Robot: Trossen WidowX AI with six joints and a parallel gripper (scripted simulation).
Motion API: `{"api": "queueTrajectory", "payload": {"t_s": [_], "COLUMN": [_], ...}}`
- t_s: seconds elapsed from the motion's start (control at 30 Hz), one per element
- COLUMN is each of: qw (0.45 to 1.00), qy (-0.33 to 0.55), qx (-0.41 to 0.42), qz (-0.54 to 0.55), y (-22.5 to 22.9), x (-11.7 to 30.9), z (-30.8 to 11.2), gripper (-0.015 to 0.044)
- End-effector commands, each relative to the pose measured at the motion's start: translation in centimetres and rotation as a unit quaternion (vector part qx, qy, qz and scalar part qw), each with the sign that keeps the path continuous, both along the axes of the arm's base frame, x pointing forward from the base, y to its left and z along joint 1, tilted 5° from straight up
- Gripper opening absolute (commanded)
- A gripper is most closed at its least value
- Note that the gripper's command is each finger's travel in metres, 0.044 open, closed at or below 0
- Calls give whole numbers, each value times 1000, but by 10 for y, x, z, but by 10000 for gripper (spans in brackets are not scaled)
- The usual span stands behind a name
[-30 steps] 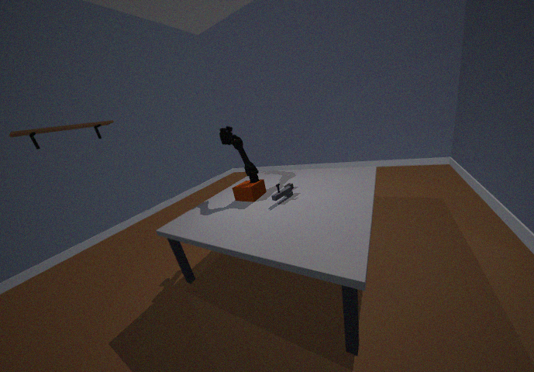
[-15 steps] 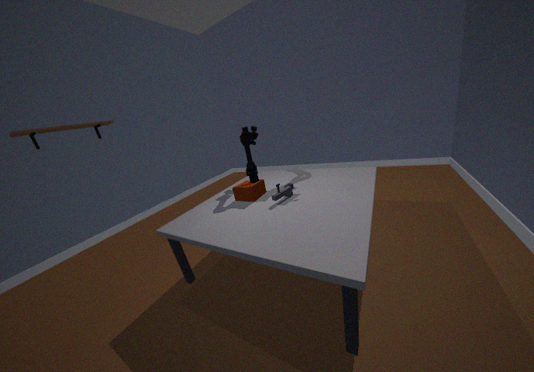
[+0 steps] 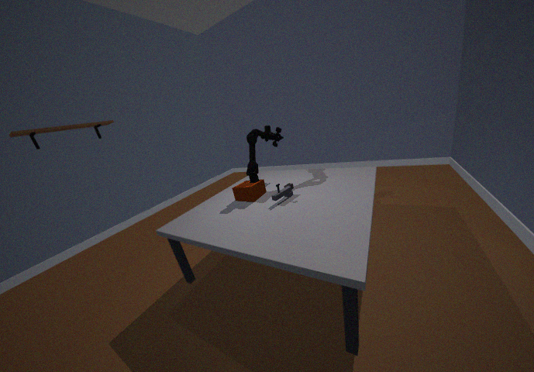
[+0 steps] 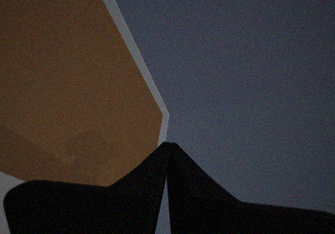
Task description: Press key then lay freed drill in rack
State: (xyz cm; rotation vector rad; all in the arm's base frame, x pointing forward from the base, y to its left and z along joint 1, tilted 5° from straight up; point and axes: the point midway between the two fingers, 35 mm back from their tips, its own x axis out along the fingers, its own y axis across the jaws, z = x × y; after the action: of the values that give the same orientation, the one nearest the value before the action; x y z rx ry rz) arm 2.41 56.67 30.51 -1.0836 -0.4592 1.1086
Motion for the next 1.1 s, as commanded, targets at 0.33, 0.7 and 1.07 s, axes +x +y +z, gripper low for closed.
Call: {"api": "queueTrajectory", "payload": {"t_s": [0.33, 0.7, 1.07], "qw": [967, 882, 721], "qy": [123, 256, 413], "qx": [-97, -134, -120], "qz": [-199, -371, -544], "y": [-90, -234, -419], "x": [221, 342, 384], "z": [-82, -143, -199], "gripper": [0, 0, 0]}}
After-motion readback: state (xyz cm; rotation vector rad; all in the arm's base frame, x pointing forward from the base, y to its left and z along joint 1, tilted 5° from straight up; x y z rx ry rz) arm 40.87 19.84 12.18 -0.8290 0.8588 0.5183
